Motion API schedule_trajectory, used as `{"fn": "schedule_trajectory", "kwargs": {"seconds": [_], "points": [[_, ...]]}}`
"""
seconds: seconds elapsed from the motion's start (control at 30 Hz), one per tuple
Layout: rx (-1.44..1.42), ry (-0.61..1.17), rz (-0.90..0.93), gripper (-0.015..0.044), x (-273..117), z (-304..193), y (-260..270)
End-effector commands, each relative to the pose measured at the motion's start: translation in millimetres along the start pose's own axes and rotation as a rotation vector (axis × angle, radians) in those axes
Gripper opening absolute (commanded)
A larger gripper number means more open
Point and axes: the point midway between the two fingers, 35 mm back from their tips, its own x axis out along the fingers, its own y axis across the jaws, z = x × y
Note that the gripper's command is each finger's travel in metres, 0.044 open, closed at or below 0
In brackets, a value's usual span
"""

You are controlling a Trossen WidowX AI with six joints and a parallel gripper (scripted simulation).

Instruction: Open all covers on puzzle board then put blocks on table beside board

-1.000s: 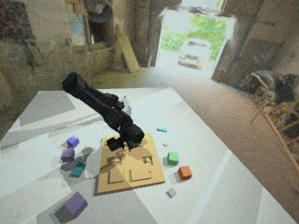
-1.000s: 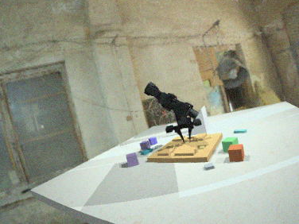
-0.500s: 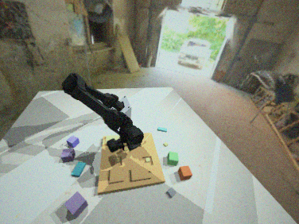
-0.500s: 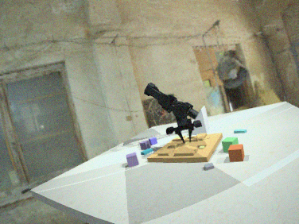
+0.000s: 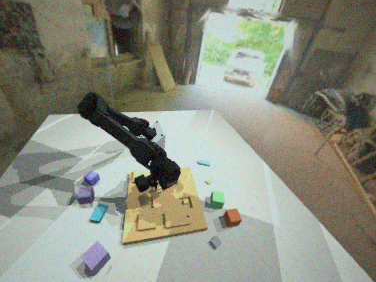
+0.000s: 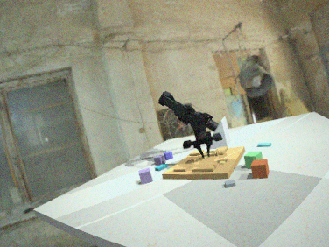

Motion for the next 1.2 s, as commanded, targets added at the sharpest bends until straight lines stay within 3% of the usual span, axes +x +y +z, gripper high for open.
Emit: {"fn": "schedule_trajectory", "kwargs": {"seconds": [0.0,1.17], "points": [[0.001,0.000,0.000,0.0080,0,0,0],[-0.005,0.003,0.000,0.0080,-42,0,1]]}}
